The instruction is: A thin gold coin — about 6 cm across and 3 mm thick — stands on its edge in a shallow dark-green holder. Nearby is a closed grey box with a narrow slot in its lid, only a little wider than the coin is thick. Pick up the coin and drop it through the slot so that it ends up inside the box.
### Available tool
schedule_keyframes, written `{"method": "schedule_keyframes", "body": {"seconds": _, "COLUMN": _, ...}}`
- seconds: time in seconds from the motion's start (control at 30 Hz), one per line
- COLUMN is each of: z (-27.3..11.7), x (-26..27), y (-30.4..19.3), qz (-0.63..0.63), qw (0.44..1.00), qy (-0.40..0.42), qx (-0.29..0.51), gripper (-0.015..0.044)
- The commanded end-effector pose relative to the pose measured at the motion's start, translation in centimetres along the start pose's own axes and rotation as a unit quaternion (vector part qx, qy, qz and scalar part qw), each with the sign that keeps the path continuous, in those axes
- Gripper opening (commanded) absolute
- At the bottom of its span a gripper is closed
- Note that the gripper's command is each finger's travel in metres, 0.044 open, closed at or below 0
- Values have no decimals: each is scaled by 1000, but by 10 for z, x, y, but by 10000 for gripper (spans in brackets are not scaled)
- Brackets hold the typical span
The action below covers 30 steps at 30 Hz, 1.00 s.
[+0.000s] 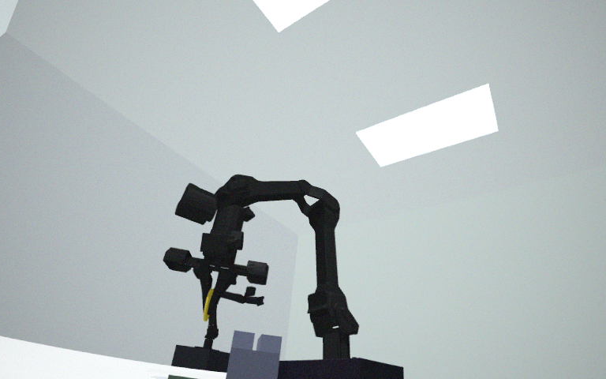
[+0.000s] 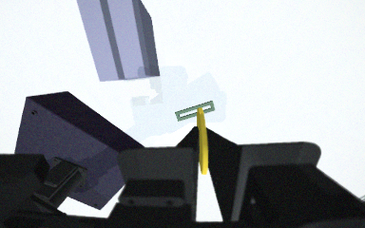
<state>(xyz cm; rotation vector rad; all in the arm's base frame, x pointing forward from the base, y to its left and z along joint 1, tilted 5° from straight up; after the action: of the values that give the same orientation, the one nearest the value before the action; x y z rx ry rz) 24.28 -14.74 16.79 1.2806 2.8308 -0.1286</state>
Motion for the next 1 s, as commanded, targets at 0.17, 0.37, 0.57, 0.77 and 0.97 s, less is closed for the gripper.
{"method": "schedule_keyframes", "body": {"seconds": 0.17, "z": 1, "x": 2, "y": 6, "qz": -18, "qw": 1000, "qy": 2, "qx": 2, "gripper": 0}}
{"method": "schedule_keyframes", "body": {"seconds": 0.37, "z": 1, "x": 8, "y": 20, "qz": -19, "qw": 1000, "qy": 2, "qx": -2, "gripper": 0}}
{"method": "schedule_keyframes", "body": {"seconds": 0.57, "z": 1, "x": 14, "y": 35, "qz": -19, "qw": 1000, "qy": 3, "qx": -3, "gripper": 0}}
{"method": "schedule_keyframes", "body": {"seconds": 0.77, "z": 1, "x": 21, "y": 49, "qz": -19, "qw": 1000, "qy": 3, "qx": -3, "gripper": 0}}
{"method": "schedule_keyframes", "body": {"seconds": 0.97, "z": 1, "x": 29, "y": 62, "qz": -19, "qw": 1000, "qy": 4, "qx": -3, "gripper": 0}}
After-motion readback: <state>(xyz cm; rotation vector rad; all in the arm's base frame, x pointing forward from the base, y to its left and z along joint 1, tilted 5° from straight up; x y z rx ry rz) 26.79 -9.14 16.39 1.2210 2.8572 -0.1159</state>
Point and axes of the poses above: the point midway between the two fingers, 35 mm back from their tips, its own z axis out along the fingers, its own x axis across the jaws, y = z × x, the point moved 7 cm from there along -z, back along the fingers, and after that the axes turned 9 degrees about -z, right-handed, at the moved point
